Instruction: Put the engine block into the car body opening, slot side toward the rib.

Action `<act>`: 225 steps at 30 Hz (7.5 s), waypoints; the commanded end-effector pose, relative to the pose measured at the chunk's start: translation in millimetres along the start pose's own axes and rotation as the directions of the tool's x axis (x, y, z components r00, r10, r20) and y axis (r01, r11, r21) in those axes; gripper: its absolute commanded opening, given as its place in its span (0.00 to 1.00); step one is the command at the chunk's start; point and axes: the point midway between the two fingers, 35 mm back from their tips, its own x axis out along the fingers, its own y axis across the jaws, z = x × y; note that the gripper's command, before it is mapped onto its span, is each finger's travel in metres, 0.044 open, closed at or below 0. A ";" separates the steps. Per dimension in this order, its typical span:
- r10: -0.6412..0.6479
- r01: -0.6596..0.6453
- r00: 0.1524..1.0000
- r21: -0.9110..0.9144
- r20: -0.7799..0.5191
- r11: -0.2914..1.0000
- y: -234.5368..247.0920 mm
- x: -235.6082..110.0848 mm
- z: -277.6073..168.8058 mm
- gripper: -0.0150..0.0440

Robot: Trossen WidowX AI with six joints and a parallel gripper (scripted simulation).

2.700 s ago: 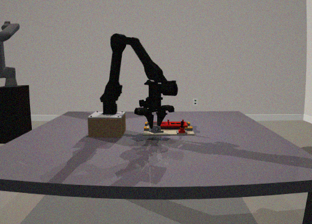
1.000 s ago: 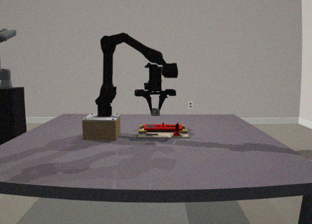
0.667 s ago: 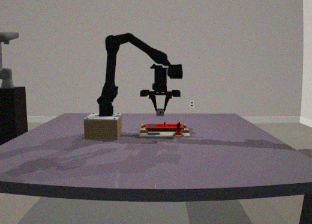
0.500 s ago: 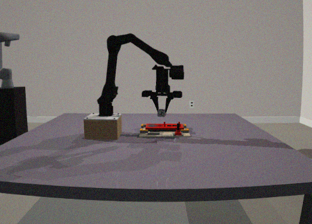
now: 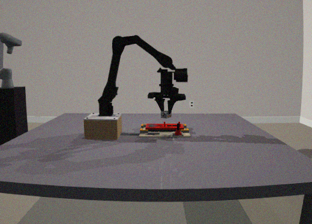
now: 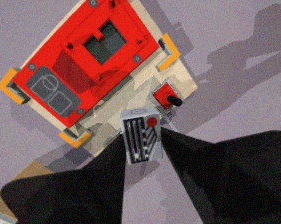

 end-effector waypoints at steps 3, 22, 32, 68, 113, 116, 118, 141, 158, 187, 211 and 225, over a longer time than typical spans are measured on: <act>-0.004 0.004 1.000 0.159 0.000 0.987 0.6 6.1 17.6 0.25; -0.003 0.000 1.000 0.607 0.004 0.794 14.5 26.4 71.5 0.25; -0.002 -0.004 1.000 0.791 0.007 0.612 25.9 38.0 99.6 0.25; -0.002 -0.005 1.000 0.783 0.008 0.622 28.9 42.3 109.5 0.52; -0.002 -0.006 1.000 0.856 0.008 0.516 29.1 48.0 109.4 0.52; -0.002 -0.006 1.000 0.850 0.008 0.527 29.0 48.6 109.4 0.52; -0.002 -0.005 1.000 0.845 0.008 0.534 29.0 49.1 109.4 0.52; -0.002 -0.005 1.000 0.846 0.007 0.533 29.0 53.9 109.5 0.52; -0.002 -0.005 1.000 0.844 0.007 0.536 28.9 57.5 109.5 0.52; -0.002 -0.005 1.000 0.843 0.007 0.538 28.8 63.6 109.5 0.52; 0.001 -0.009 1.000 0.843 0.010 0.537 29.0 66.2 110.0 0.79; 0.001 -0.009 1.000 0.843 0.010 0.537 29.0 66.2 110.0 1.00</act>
